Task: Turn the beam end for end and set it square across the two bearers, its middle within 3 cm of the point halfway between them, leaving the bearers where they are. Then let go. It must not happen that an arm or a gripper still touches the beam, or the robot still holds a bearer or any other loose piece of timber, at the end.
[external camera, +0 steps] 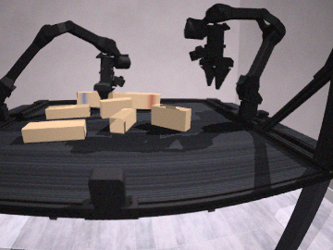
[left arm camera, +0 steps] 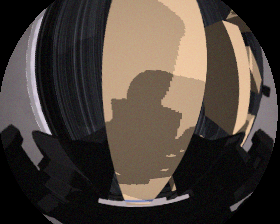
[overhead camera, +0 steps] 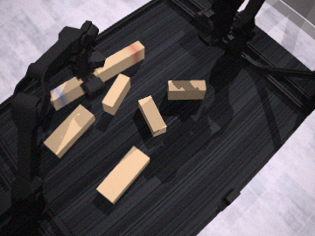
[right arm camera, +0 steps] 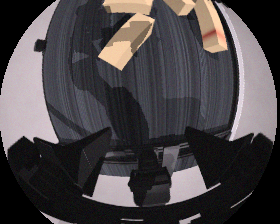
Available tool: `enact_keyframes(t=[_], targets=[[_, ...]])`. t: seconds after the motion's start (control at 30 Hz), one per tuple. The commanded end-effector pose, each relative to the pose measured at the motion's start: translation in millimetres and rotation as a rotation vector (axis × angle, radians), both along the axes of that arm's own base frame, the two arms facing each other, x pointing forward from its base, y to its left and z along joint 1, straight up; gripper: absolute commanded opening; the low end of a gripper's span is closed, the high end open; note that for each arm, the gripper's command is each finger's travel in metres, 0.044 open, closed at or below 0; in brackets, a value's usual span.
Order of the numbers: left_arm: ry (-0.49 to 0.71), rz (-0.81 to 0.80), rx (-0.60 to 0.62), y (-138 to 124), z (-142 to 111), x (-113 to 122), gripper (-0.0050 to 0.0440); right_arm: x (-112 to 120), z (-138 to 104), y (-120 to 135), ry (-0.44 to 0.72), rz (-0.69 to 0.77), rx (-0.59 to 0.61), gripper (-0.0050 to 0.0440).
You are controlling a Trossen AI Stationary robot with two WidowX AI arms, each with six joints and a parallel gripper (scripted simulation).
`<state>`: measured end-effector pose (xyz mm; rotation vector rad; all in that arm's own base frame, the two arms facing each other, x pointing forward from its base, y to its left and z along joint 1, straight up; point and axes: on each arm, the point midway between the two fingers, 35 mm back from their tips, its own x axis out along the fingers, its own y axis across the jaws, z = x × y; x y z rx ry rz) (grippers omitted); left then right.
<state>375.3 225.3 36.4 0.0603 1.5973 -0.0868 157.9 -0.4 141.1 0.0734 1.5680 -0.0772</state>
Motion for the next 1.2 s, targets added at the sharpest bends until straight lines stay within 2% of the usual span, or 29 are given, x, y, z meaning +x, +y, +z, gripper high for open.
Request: enact_keyframes(t=[0.0, 1.17], targets=[[-0.029, -0.001, 0.015, 1, 16, 2, 0.0, 0, 0, 0, 0.001, -0.002, 0.002, 0.044], [-0.029, -0.001, 0.015, 0, 49, 1, 0.0, 0, 0, 0, 0.001, -0.002, 0.002, 0.044]])
